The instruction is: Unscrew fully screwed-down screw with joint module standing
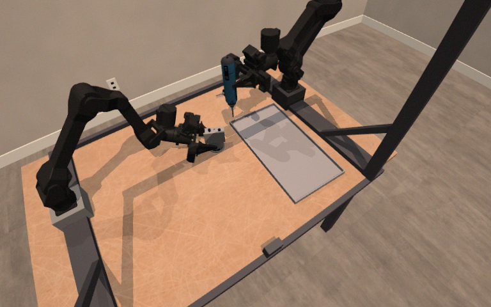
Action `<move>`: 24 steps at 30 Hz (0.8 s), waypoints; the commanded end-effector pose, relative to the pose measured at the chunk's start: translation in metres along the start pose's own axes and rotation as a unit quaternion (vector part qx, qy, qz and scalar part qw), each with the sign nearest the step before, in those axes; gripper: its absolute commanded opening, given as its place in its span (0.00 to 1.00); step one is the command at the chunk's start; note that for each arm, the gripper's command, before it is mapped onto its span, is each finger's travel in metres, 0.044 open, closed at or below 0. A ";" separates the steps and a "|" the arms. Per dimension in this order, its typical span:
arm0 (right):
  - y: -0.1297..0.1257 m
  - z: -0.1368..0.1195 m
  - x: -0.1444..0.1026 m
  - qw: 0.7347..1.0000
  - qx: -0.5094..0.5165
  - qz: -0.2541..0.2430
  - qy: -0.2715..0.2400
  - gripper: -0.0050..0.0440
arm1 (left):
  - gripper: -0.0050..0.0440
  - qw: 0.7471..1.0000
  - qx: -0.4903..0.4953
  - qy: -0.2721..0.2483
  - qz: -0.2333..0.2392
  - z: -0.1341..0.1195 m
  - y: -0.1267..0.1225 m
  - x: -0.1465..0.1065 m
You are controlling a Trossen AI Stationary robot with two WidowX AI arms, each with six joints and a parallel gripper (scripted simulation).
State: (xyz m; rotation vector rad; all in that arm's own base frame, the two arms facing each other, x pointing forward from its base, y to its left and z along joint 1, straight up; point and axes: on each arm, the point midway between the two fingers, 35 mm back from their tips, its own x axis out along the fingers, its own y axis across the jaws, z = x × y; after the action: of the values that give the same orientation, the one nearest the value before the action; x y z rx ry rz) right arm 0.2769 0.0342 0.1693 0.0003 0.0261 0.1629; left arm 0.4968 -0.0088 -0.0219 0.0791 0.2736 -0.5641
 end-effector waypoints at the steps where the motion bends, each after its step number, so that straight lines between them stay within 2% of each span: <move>1: 0.000 0.019 0.003 1.000 -0.004 -0.001 -0.028 0.43 | 0.60 1.000 0.008 -0.010 0.002 0.011 0.002 0.000; 13: 0.000 0.018 0.007 1.000 -0.004 -0.001 -0.025 0.43 | 0.60 1.000 0.008 -0.010 0.002 0.011 0.002 0.000; 24: -0.001 0.020 0.040 1.000 -0.004 -0.001 -0.024 0.43 | 0.60 1.000 0.008 -0.010 0.002 0.011 0.002 0.000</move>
State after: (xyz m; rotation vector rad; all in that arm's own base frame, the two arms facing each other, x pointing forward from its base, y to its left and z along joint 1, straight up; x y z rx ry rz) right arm 0.3034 0.0383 0.1667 -0.0001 0.0425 0.1644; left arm 0.4968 -0.0088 -0.0219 0.0791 0.2736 -0.5641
